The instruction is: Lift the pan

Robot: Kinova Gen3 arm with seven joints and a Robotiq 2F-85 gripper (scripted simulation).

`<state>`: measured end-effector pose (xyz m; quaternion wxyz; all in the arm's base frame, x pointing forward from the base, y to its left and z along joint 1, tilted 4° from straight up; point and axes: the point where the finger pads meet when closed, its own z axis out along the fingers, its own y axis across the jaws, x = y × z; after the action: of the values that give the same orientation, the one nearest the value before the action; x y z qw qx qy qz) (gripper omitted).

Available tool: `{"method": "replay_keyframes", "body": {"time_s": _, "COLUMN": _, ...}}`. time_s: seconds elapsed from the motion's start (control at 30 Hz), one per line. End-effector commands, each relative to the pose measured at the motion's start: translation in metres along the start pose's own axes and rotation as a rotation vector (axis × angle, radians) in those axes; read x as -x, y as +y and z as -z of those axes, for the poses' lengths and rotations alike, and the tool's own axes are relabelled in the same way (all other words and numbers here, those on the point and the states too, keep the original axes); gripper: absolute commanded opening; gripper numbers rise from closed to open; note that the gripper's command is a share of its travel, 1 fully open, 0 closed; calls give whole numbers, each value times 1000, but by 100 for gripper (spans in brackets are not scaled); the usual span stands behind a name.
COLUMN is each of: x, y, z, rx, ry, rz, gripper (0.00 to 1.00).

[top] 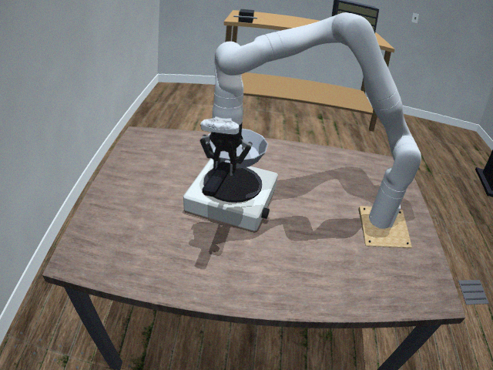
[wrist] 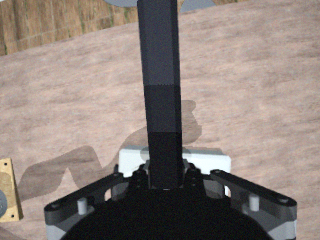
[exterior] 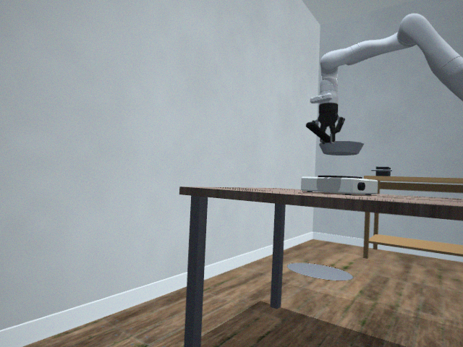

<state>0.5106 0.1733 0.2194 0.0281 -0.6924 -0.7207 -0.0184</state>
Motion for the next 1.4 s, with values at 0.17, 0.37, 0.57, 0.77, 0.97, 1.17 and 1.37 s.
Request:
{"method": "replay_keyframes", "body": {"time_s": 0.17, "x": 0, "y": 2, "z": 14, "rx": 9, "ry": 2, "rz": 0, "gripper": 0}}
{"method": "replay_keyframes", "body": {"time_s": 0.37, "x": 0, "y": 2, "z": 27, "rx": 9, "ry": 2, "rz": -1, "gripper": 0}}
{"method": "replay_keyframes", "body": {"time_s": 0.57, "x": 0, "y": 1, "z": 37, "rx": 9, "ry": 2, "rz": -1, "gripper": 0}}
{"method": "replay_keyframes", "body": {"time_s": 0.77, "x": 0, "y": 2, "z": 46, "rx": 9, "ry": 2, "rz": -1, "gripper": 0}}
{"method": "replay_keyframes", "body": {"time_s": 0.97, "x": 0, "y": 2, "z": 58, "rx": 9, "ry": 2, "rz": -1, "gripper": 0}}
{"method": "replay_keyframes", "body": {"time_s": 1.17, "x": 0, "y": 1, "z": 66, "rx": 9, "ry": 2, "rz": -1, "gripper": 0}}
{"method": "replay_keyframes", "body": {"time_s": 1.37, "x": 0, "y": 1, "z": 77, "rx": 9, "ry": 2, "rz": -1, "gripper": 0}}
